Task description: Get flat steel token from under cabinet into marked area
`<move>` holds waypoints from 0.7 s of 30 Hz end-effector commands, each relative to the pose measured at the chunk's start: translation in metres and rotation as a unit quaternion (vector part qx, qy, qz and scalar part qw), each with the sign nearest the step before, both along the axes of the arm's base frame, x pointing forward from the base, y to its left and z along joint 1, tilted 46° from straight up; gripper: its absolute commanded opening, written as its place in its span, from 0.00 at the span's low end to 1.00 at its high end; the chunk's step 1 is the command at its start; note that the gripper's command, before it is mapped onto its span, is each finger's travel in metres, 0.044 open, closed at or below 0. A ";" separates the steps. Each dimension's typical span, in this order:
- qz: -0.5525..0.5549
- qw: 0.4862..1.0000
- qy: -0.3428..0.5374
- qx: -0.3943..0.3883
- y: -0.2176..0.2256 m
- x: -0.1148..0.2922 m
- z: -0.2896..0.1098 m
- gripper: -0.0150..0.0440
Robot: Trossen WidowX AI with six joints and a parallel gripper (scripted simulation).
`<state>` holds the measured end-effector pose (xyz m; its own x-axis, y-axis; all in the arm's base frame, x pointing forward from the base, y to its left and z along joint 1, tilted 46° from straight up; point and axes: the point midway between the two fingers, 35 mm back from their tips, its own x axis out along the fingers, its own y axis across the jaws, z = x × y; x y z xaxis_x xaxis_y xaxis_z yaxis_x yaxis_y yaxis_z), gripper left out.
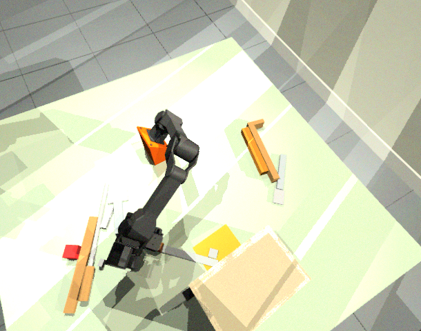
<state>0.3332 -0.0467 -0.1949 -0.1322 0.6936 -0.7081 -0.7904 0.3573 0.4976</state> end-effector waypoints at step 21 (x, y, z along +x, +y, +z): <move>-0.001 1.000 0.000 -0.001 -0.025 -0.021 -0.016 0.25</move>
